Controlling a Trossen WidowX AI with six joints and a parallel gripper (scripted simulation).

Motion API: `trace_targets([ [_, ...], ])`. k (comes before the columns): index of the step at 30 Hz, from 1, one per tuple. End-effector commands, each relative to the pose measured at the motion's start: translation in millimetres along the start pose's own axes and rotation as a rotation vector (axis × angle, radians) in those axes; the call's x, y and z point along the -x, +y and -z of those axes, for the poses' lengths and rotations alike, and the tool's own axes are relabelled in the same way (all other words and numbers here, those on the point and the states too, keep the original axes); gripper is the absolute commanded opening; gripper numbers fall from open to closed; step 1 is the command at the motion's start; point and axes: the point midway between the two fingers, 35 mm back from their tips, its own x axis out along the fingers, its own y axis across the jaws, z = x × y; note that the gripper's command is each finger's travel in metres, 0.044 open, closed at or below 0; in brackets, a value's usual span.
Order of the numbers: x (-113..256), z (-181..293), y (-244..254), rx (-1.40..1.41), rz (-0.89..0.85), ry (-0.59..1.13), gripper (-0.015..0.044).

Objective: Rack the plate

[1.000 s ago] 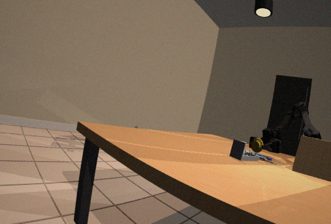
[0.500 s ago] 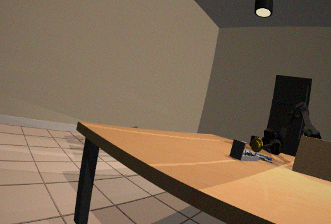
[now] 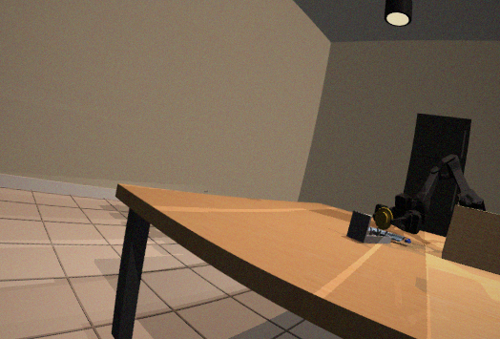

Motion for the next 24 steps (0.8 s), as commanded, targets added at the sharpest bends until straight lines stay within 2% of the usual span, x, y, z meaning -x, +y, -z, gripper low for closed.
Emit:
trace_targets([
  [1,-3,0,3,-0.007,-0.006,0.001,0.0],
  [18,-18,-2,5,0.007,0.006,-0.002,0.0],
  [24,-20,18,6,0.014,0.013,-0.002,0.0],
])
